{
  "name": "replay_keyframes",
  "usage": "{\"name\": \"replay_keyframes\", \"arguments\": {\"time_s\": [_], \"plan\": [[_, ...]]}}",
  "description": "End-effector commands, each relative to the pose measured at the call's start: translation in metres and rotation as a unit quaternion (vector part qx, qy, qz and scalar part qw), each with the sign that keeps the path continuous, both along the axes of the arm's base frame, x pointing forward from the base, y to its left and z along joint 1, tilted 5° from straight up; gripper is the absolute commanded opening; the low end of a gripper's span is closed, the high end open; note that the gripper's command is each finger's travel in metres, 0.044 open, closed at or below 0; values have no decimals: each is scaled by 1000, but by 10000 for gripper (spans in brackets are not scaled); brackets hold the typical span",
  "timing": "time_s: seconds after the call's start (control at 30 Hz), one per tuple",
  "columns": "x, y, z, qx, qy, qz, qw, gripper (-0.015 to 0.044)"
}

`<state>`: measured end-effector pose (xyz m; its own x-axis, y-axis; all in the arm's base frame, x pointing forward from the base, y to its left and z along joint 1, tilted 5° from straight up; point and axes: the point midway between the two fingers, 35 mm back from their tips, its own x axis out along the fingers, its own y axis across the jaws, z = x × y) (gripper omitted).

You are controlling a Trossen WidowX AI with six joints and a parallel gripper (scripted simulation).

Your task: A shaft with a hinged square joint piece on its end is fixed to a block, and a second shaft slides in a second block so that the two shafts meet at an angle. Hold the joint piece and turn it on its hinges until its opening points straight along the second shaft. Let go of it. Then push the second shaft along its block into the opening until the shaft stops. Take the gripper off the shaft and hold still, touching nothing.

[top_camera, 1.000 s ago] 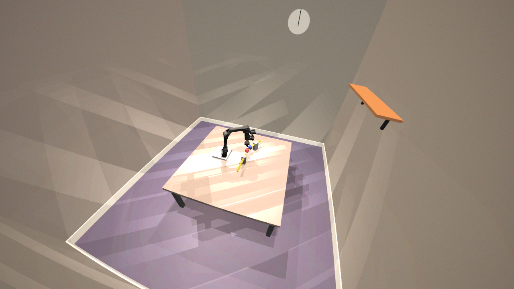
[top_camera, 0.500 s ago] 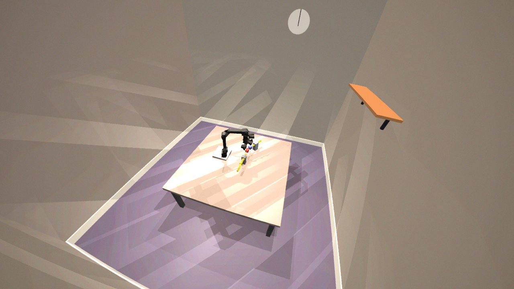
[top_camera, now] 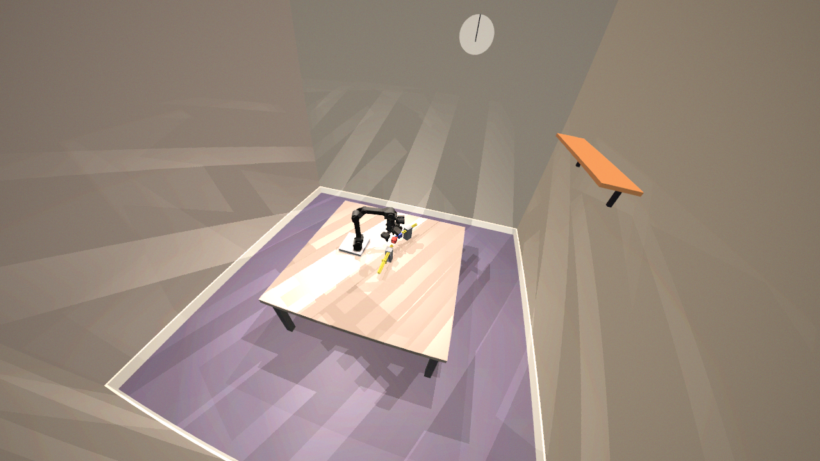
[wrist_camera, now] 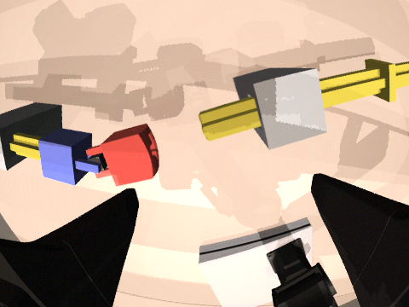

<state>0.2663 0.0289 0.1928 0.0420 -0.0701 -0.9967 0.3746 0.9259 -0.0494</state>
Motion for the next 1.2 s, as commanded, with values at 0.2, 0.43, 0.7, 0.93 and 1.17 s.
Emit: {"name": "replay_keyframes", "arguments": {"time_s": [0.2,0.43,0.7,0.93,1.17], "plan": [[0,-1,-5,18,-10,-156,988,440],[0,-2,-7,29,-16,-262,965,440],[0,-3,-10,41,-21,-379,924,440],[0,-4,-13,52,-24,-476,878,440],[0,-4,-16,61,-25,-568,820,440]]}}
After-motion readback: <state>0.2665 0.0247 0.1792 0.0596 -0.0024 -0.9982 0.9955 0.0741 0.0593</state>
